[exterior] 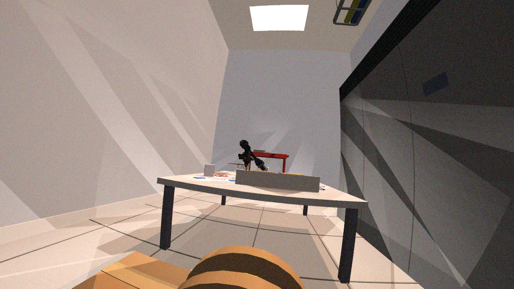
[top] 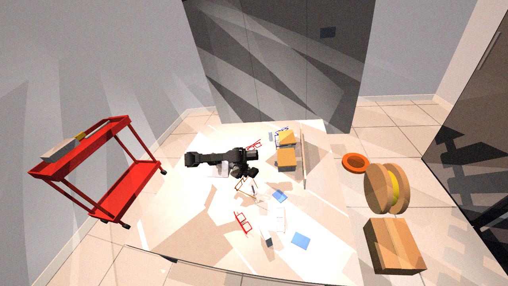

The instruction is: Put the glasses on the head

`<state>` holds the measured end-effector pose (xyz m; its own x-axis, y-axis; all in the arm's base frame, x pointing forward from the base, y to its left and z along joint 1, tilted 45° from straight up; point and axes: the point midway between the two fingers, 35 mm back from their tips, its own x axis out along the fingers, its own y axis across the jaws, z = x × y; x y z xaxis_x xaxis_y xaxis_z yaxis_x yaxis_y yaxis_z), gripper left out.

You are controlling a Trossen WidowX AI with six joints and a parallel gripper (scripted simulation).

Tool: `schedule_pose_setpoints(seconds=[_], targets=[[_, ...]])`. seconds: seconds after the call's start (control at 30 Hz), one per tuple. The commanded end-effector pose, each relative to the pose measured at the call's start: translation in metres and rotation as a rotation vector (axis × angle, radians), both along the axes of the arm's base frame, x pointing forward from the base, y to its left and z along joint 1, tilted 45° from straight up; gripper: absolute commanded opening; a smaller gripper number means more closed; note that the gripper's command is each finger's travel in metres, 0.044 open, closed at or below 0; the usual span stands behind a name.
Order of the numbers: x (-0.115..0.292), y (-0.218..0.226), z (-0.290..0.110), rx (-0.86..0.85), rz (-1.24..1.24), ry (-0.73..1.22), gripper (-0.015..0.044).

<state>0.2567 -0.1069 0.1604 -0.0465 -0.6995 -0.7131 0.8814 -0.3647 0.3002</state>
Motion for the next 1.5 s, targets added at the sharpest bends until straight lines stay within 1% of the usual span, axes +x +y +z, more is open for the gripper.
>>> schedule_pose_setpoints(seconds=[0.0,0.33,1.47], targets=[[-0.001,-0.008,-0.008,-0.003,-0.002,0.006,0.0000],[-0.005,-0.039,-0.038,-0.007,-0.002,0.005,0.0000],[-0.022,-0.046,-0.032,-0.008,-0.002,0.006,0.0000]])
